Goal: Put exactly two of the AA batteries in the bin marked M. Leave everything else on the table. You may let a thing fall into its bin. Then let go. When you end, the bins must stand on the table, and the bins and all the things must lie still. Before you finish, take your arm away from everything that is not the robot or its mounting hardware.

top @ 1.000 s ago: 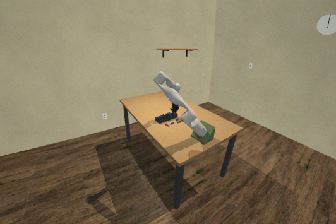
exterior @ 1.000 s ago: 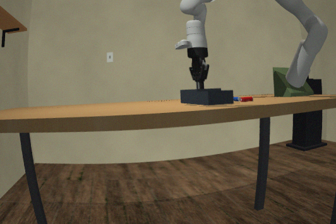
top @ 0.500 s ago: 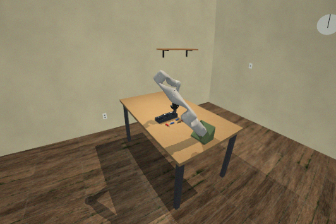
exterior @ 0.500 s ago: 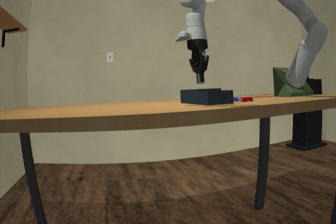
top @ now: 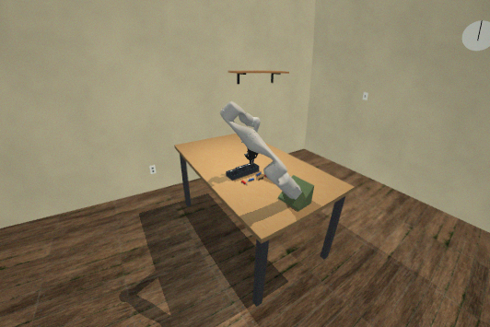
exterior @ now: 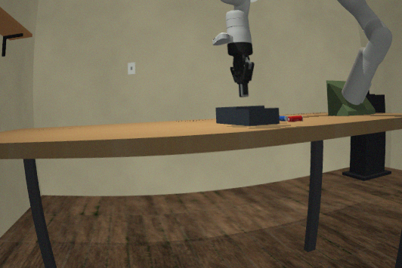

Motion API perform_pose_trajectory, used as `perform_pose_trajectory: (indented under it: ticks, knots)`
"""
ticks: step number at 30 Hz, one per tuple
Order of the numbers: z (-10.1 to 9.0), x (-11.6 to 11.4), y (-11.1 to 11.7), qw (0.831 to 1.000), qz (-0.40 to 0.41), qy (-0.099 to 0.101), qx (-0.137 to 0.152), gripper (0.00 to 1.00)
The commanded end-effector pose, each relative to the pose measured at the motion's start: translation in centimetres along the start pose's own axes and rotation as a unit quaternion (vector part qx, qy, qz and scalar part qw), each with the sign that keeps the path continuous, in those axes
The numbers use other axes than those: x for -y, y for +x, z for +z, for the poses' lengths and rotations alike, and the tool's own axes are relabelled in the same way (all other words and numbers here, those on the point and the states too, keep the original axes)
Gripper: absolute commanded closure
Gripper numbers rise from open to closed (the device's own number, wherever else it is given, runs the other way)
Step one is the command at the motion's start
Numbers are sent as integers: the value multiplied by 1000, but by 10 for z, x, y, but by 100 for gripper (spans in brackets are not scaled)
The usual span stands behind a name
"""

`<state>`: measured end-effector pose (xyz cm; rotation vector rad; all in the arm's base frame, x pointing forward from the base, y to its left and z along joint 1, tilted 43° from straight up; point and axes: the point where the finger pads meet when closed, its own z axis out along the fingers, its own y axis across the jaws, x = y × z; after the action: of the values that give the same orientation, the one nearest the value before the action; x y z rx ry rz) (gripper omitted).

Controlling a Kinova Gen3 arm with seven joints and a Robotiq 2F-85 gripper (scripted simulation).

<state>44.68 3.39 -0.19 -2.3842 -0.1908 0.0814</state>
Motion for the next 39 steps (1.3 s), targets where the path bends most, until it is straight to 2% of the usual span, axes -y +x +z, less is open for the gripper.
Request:
perform_pose_trajectory:
  ticks: [1, 9, 15, 39]
  knots:
    - [-4, 20, 4, 1000, -9, -3, -2, 91]
    - [-4, 49, 4, 1000, -9, -3, -2, 91]
    - [-4, 49, 4, 1000, -9, -3, -2, 91]
    - [52, 49, 5, 1000, -9, -3, -2, 91]
